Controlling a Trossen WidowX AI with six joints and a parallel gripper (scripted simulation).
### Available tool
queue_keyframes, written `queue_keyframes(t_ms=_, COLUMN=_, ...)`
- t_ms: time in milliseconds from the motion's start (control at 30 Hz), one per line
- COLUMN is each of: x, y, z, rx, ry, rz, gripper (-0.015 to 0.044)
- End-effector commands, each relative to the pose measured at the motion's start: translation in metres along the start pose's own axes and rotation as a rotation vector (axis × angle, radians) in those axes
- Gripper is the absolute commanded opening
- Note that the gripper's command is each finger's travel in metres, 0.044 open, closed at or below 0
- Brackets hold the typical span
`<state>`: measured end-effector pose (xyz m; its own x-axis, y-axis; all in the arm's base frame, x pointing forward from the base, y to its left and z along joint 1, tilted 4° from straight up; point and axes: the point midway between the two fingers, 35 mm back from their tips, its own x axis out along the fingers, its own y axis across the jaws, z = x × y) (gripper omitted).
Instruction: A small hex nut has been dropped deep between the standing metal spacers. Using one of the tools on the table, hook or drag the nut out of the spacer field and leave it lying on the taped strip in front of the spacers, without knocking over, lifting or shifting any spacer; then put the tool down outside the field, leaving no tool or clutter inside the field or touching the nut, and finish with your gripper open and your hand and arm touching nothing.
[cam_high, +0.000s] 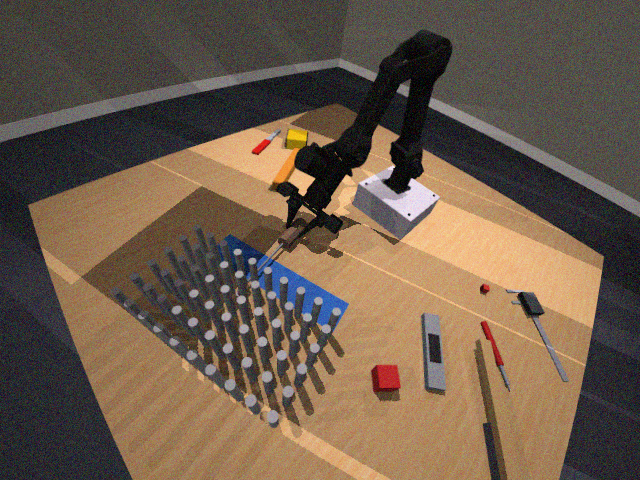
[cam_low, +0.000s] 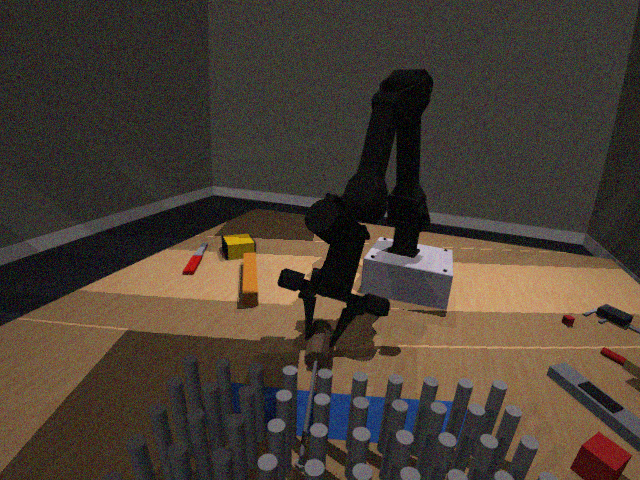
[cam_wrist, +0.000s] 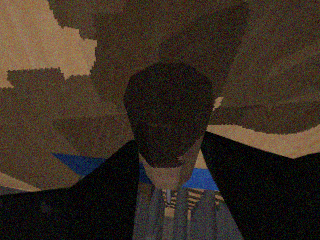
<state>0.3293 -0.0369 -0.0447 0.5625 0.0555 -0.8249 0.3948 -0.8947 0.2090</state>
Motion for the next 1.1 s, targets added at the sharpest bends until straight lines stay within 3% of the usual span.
queue_keyframes(t_ms=0, x=-0.003, y=0.000, z=0.004, rx=-0.003, ry=0.000, rz=0.001, gripper=0.0000)
queue_keyframes(t_ms=1067, x=-0.017, y=0.000, z=0.025, rx=-0.002, ry=-0.004, rz=-0.001, gripper=0.0000)
